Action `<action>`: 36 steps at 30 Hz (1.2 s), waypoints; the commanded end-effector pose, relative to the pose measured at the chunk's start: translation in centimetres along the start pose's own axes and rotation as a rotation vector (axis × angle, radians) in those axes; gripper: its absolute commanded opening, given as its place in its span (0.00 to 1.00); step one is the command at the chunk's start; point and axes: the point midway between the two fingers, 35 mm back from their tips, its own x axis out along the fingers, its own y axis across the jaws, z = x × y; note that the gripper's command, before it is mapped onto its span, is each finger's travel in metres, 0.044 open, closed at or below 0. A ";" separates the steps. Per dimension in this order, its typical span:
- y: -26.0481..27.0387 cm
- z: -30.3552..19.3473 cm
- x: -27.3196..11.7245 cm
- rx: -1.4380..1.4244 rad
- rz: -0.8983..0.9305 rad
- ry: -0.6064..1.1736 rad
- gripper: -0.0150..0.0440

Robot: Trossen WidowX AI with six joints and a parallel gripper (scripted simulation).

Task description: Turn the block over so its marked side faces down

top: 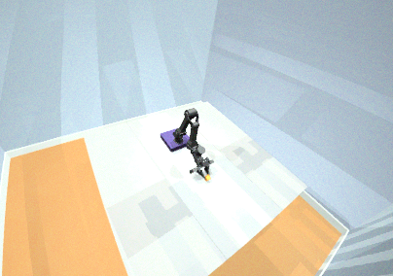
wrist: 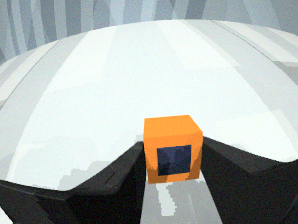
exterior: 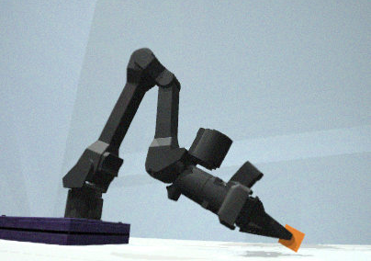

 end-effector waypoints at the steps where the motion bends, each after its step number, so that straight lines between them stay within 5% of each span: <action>1: 0.0 0.0 0.0 -0.002 -0.003 0.000 0.65; 9: 0.0 0.0 0.0 -0.002 -0.003 0.000 1.00; 36: 0.0 0.0 0.0 -0.002 -0.003 0.000 1.00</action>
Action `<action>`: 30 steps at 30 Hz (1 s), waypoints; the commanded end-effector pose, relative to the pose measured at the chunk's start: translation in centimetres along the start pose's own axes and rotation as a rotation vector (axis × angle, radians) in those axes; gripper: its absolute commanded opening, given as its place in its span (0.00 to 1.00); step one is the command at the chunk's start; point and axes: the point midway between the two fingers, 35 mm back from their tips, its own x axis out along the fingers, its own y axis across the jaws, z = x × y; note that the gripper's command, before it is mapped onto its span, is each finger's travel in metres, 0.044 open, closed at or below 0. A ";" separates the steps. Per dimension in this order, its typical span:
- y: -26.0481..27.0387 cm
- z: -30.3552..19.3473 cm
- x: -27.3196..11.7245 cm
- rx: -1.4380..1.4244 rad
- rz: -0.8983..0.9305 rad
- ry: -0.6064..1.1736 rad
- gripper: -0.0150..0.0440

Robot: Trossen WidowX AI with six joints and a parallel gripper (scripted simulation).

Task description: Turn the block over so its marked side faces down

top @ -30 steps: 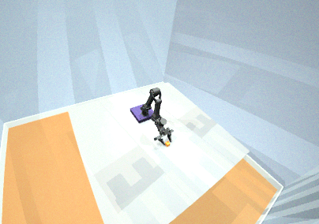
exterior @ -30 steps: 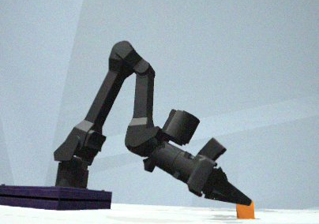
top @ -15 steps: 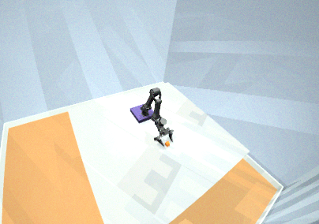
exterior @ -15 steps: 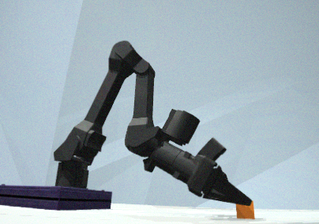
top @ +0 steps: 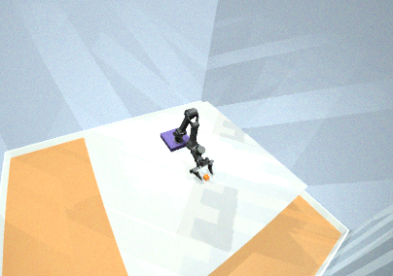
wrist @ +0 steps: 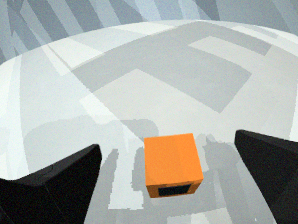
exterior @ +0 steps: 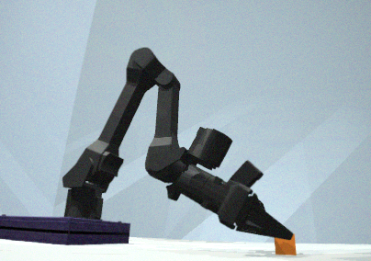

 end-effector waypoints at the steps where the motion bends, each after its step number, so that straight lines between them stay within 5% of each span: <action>1: 0.0 0.0 0.0 -0.002 -0.003 0.001 1.00; 13: 0.0 1.7 0.6 0.005 0.000 0.182 1.00; 22: 0.0 5.0 -4.5 -0.001 -0.003 0.503 1.00; 30: 0.0 5.3 -5.2 -0.002 -0.003 0.527 1.00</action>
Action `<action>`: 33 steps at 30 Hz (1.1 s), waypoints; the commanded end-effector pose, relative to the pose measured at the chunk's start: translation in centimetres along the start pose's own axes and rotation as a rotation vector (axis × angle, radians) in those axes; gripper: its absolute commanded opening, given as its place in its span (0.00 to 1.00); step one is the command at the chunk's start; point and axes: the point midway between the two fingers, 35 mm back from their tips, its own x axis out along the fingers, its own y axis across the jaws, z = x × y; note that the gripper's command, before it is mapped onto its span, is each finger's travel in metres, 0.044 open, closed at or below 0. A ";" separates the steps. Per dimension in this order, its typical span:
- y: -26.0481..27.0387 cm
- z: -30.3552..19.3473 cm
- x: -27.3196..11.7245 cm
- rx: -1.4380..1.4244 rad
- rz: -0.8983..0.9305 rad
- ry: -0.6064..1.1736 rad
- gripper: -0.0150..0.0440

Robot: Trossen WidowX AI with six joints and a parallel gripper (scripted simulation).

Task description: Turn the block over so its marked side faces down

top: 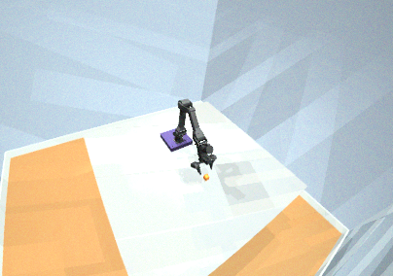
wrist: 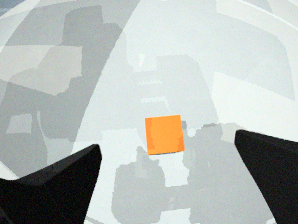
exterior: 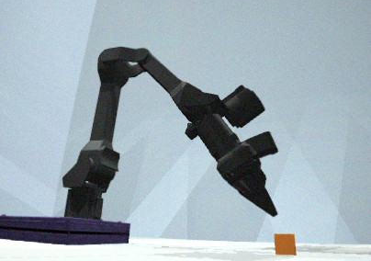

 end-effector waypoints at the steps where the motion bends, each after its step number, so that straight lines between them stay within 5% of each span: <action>1: 0.0 0.5 -2.5 -0.003 0.001 0.056 1.00; 6: 0.0 0.7 -2.4 -0.003 0.001 0.076 1.00; 22: 0.1 4.9 -1.8 -0.003 0.000 0.564 1.00; 33: 0.1 3.1 1.1 -0.003 0.000 0.584 1.00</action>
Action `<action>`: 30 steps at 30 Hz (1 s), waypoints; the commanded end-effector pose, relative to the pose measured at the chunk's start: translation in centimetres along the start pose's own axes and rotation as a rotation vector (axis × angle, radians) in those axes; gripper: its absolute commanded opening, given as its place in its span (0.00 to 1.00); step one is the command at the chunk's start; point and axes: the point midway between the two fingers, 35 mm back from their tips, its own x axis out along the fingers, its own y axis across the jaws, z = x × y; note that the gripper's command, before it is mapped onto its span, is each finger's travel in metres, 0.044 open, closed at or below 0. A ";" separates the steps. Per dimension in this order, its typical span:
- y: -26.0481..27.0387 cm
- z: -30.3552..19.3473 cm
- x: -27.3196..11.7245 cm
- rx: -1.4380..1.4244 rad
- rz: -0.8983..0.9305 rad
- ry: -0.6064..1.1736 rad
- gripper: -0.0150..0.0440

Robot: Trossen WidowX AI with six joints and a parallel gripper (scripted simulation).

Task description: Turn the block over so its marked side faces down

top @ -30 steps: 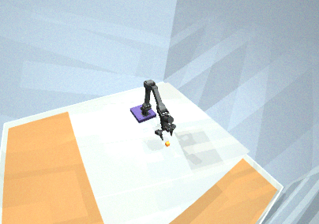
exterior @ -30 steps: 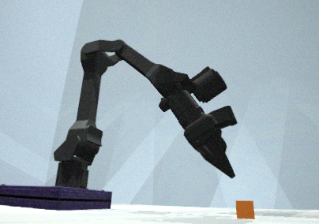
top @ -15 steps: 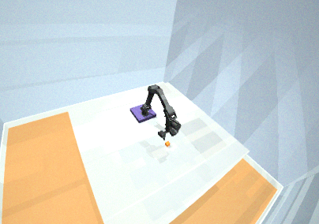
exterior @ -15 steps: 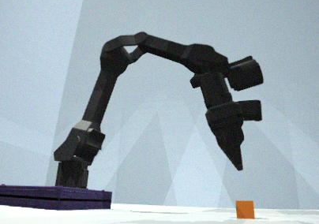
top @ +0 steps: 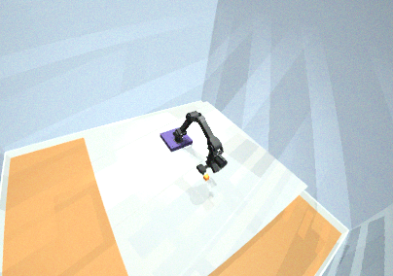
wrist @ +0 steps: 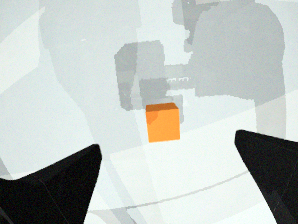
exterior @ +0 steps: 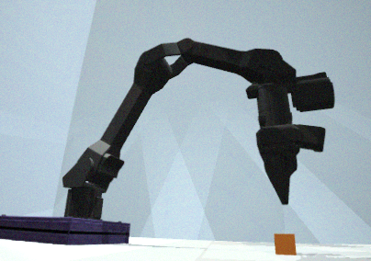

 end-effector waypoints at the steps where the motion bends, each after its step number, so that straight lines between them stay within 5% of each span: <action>1: 0.0 -0.5 1.7 -0.003 0.002 0.026 1.00; 30: 0.1 -0.6 6.3 -0.003 0.002 0.027 1.00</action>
